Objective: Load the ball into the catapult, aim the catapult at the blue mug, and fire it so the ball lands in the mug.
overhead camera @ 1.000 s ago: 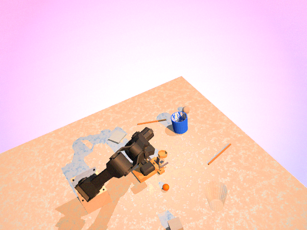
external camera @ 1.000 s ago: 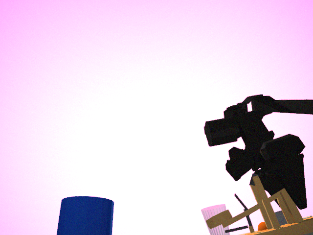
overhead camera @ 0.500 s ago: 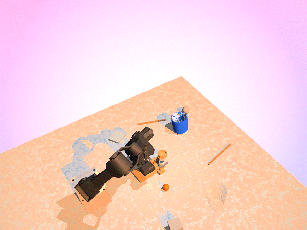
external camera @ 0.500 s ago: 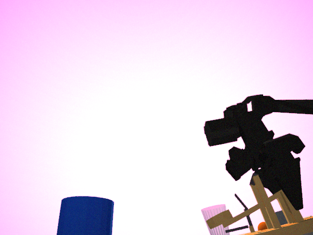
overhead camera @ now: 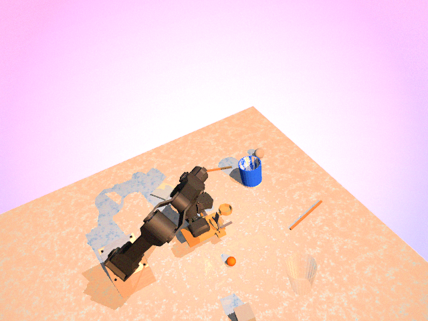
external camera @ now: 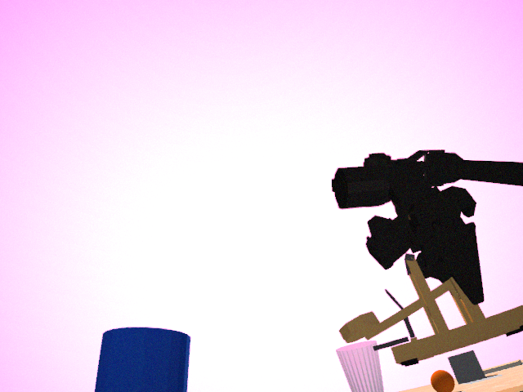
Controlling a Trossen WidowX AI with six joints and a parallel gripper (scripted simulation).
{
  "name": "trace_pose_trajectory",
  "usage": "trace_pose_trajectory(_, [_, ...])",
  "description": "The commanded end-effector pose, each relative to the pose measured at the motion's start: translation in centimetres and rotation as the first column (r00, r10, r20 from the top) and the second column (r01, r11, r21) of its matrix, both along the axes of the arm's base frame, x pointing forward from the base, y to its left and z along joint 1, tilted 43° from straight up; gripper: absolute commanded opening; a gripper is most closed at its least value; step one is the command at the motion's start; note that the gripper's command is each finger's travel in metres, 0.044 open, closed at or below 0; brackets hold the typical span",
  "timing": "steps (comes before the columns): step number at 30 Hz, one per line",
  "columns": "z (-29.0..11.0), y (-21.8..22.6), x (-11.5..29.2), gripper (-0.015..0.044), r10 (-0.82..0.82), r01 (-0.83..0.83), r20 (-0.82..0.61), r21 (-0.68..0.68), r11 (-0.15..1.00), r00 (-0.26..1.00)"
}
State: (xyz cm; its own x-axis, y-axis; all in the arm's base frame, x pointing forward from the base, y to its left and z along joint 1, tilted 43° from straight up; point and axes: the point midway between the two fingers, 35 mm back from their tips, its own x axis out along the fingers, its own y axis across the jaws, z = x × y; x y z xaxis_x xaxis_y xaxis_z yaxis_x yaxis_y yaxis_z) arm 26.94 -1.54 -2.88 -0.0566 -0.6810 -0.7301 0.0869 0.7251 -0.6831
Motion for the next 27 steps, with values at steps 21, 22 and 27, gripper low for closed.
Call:
trace_pose_trajectory(21, [-4.8, 5.5, 0.3, 0.0000, -0.516, 0.535, 0.510, 0.123, 0.836, 0.688])
trace_pose_trajectory(22, [-5.0, 5.7, 0.3, 0.0000, -0.529, 0.550, 0.524, 0.132, 0.825, 0.668])
trace_pose_trajectory(27, [-5.4, 6.1, 0.5, 0.0000, -0.539, 0.561, 0.534, 0.139, 0.816, 0.651])
